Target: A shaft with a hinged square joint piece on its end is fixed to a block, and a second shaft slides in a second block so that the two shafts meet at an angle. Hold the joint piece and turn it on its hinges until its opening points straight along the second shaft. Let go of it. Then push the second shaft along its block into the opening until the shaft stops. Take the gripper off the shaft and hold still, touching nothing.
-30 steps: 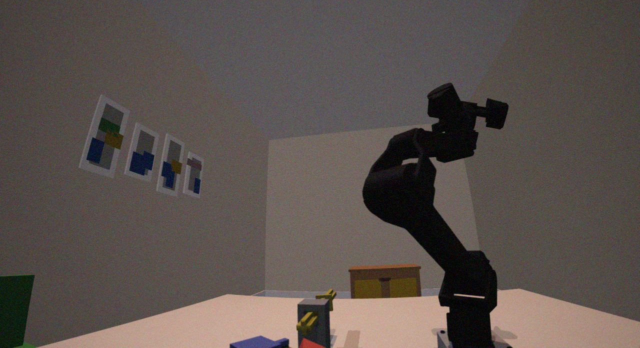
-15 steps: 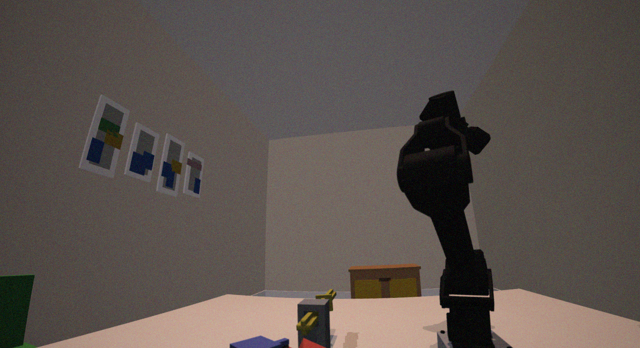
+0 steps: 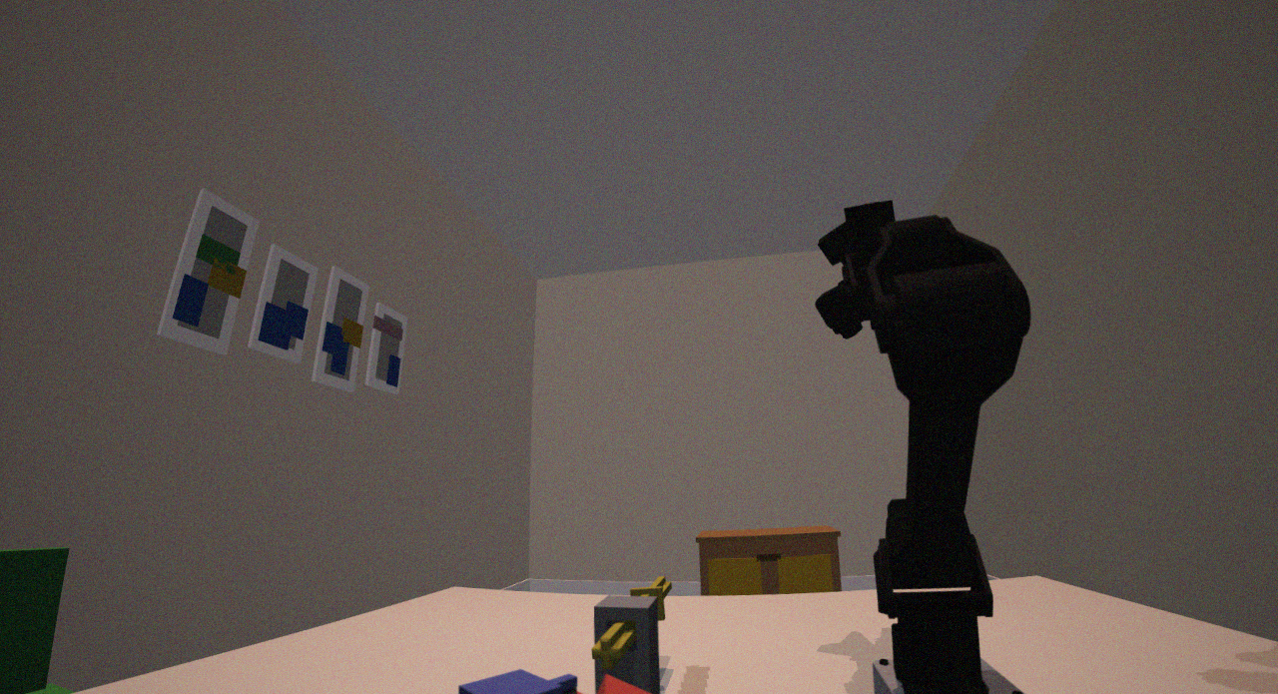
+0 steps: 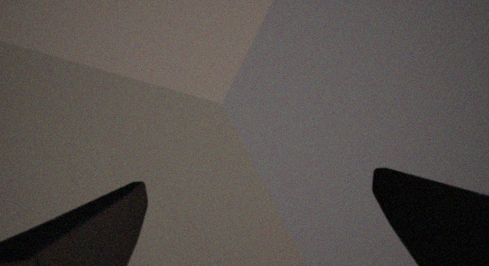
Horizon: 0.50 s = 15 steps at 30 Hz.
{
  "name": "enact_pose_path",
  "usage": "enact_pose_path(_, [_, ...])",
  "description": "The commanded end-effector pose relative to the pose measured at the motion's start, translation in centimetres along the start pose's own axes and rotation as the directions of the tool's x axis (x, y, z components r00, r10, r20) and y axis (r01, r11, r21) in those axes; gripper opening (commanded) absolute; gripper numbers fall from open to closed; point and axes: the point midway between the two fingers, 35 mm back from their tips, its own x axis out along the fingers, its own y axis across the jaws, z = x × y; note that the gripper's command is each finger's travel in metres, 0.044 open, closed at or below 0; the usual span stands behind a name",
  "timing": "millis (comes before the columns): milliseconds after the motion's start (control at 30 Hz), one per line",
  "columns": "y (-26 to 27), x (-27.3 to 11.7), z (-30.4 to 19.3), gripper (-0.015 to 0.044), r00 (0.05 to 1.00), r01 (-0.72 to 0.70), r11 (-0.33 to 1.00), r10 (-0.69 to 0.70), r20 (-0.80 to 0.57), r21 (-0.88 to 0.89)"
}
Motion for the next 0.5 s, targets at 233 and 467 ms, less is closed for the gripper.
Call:
enact_pose_path(233, [0.3,0.4,6.5,0.0440,0.969,-0.108,0.958,0.042,0.243,0.266])
enact_pose_path(467, [0.3,-0.4,10.9,0.0440,0.915,-0.231,0.891,0.062,0.399,0.391])
